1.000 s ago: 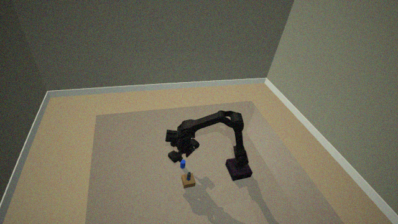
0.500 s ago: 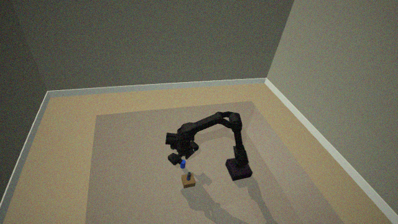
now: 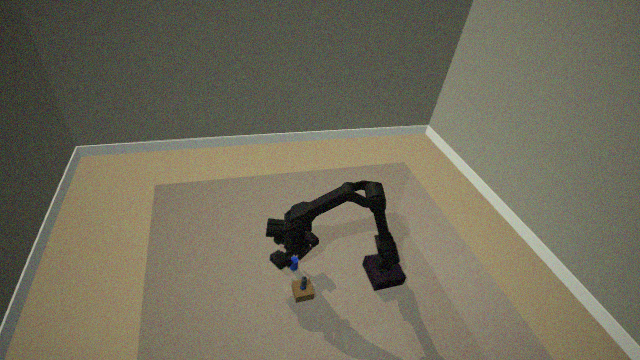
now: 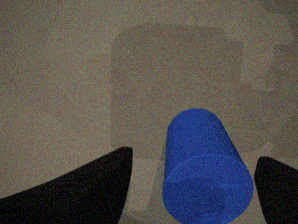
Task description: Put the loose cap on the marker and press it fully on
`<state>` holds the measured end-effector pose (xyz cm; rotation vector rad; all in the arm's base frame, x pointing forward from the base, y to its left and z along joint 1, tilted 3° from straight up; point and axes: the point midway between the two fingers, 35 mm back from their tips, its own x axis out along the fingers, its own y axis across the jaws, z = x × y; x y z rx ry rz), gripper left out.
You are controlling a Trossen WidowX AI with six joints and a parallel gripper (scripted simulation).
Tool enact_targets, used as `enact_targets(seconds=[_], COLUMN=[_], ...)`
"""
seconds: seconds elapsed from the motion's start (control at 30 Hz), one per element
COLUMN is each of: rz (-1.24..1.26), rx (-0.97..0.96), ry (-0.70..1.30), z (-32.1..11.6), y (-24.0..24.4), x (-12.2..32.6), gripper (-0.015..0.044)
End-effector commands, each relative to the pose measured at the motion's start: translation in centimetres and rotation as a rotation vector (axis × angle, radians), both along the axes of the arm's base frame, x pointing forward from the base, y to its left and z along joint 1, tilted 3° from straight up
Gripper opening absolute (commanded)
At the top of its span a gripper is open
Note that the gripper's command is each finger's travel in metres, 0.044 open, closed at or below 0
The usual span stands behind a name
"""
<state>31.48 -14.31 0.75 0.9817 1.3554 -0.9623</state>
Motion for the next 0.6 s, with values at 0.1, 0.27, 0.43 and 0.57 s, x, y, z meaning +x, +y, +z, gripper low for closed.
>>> enact_targets(seconds=[0.1,0.27,0.43,0.57], rz=[-0.004,-0.004,-0.004,-0.004], rx=[-0.002,-0.002,-0.002,-0.002], ry=[0.007,0.007,0.007,0.007], z=[-1.28,-1.66,-1.66,-1.66], y=[-0.01,-0.02,-0.02,-0.02], x=[-0.20,-0.26,-0.26,-0.26], gripper=[0.0251,0.0225,0.0132,0.0106])
